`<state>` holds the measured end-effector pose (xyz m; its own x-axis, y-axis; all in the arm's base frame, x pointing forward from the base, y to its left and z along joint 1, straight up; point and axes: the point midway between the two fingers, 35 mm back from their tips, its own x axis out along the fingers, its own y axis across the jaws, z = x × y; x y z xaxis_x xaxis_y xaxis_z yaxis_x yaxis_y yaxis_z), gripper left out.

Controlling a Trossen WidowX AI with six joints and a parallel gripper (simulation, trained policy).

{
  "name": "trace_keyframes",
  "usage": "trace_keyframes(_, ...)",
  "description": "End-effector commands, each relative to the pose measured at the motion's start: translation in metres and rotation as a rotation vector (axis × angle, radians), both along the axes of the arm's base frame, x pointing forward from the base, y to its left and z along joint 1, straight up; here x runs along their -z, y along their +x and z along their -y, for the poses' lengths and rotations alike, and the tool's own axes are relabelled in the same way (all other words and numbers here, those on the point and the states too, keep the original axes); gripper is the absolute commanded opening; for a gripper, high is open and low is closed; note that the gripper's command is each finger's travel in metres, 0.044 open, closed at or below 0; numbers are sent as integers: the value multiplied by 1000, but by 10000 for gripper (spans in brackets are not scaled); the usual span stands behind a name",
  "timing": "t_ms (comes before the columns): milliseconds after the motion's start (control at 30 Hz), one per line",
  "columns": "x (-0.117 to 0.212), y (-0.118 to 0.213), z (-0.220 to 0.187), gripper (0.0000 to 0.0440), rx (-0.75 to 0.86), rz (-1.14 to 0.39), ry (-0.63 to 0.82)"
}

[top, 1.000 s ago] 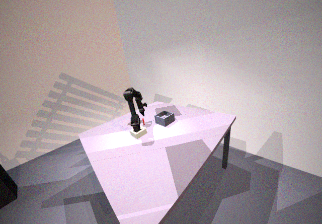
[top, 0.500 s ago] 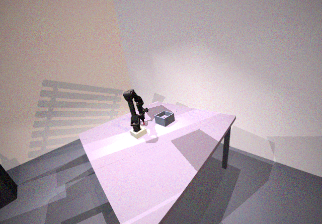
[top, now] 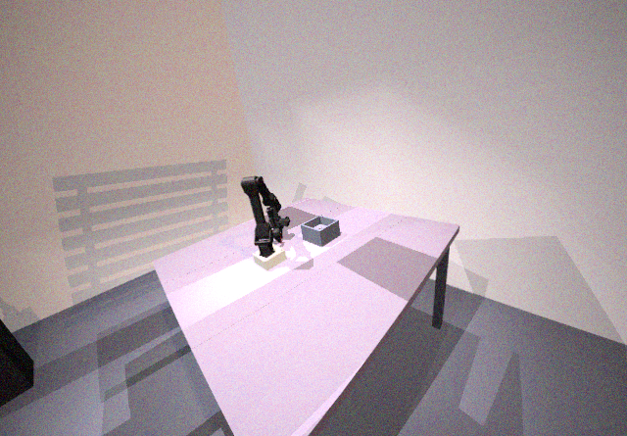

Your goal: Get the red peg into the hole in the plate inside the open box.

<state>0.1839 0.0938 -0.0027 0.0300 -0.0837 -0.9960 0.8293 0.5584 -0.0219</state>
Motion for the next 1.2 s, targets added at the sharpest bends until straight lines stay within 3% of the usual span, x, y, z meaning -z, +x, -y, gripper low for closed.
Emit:
trace_keyframes(0, 2, -2, -1, 150, 18, -24, 21)
trace_keyframes(200, 0, 1, -2, 0, 22, -47, 59)
trace_keyframes(1167, -98, 60, 46, 0, -145, 191, -112)
